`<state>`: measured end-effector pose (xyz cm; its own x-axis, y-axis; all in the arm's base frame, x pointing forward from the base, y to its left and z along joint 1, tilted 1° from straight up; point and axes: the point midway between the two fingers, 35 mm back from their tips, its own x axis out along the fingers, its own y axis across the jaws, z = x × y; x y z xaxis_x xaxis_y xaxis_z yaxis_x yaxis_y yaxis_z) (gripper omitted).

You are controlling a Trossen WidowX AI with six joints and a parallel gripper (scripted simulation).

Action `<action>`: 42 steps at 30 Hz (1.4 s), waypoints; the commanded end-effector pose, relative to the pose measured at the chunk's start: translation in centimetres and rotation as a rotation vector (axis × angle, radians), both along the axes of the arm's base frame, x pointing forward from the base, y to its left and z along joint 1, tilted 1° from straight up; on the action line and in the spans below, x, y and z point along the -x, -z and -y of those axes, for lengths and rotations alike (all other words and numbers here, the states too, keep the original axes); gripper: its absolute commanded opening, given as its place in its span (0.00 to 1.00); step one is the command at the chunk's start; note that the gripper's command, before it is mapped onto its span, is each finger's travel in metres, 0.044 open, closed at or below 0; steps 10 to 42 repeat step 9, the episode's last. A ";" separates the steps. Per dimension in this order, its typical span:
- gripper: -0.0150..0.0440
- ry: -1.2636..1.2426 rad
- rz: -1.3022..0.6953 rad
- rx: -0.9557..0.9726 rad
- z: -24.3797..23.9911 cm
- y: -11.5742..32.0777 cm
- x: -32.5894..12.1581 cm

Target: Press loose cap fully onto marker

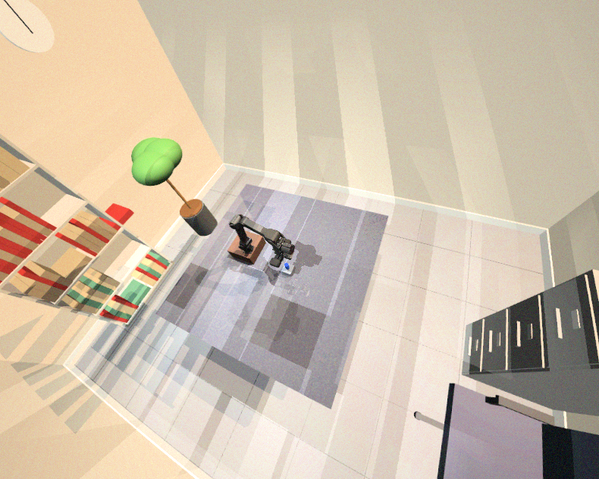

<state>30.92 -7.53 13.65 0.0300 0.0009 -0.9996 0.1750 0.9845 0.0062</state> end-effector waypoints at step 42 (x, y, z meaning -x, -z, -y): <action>1.00 -0.005 0.004 0.002 0.0 -0.2 0.0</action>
